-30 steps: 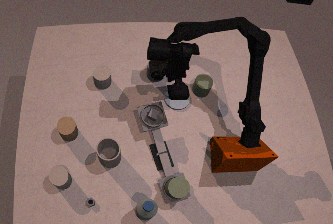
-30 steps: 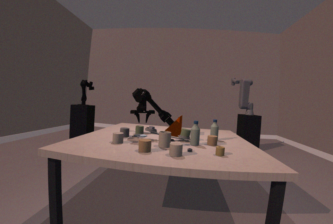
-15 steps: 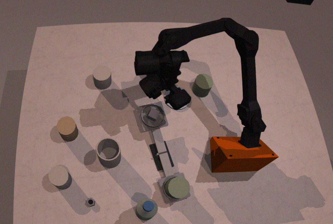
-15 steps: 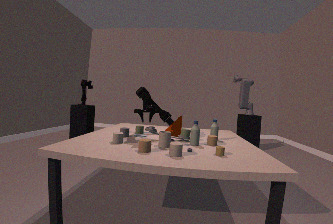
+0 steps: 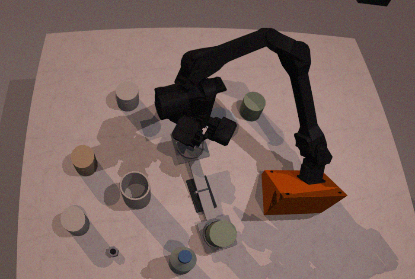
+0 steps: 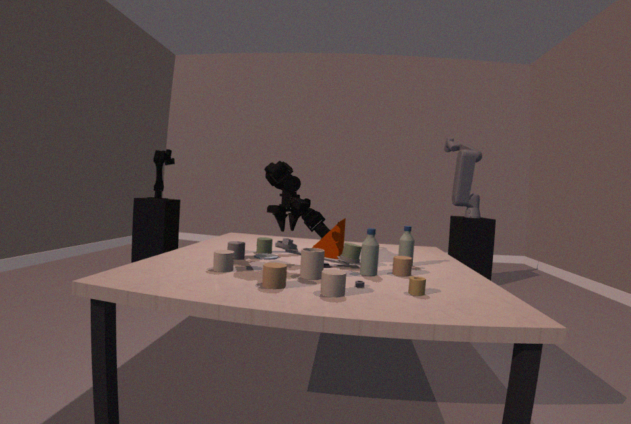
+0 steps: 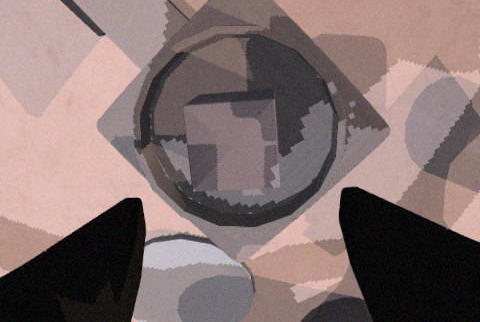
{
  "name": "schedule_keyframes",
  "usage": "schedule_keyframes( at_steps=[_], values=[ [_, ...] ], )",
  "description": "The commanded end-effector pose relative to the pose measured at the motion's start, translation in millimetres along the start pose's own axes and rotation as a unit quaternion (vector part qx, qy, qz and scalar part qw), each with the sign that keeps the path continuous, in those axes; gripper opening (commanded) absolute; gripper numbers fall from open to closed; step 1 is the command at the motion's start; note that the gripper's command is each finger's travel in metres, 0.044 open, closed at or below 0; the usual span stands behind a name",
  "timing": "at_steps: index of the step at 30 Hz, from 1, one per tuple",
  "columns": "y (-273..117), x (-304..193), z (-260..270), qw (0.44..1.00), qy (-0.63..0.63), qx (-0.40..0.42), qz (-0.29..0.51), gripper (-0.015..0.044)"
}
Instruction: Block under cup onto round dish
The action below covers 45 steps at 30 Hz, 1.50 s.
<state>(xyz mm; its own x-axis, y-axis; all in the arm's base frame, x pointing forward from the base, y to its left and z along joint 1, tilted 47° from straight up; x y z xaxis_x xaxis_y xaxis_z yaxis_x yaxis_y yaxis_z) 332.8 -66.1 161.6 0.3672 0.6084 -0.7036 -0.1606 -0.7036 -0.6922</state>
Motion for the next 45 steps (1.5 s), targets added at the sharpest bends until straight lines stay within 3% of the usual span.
schedule_keyframes(
  at_steps=[1, 36, 39, 45],
  values=[
    [0, 4, -1, 1.000, -0.025, 0.002, 0.005, 0.0260],
    [52, 3, -1, 1.000, -0.025, 0.001, 0.006, 0.0260],
    [52, 3, -1, 1.000, -0.025, 0.001, 0.006, 0.0181],
    [52, 3, -1, 1.000, -0.025, 0.001, 0.006, 0.0141]
  ],
)
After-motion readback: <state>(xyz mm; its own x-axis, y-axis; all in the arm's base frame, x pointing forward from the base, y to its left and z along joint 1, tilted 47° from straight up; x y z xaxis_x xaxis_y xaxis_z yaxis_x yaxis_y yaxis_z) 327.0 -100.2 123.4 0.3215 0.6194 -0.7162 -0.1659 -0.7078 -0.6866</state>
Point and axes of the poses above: the point midway between the two fingers, 35 mm back from their tips, its own y axis out along the fingers, its own z axis across the jaws, x = y × z, the point moved 4 cm from there along -y, back along the fingers, and after that the axes turned 14 degrees about -y, right-handed, at the moved point
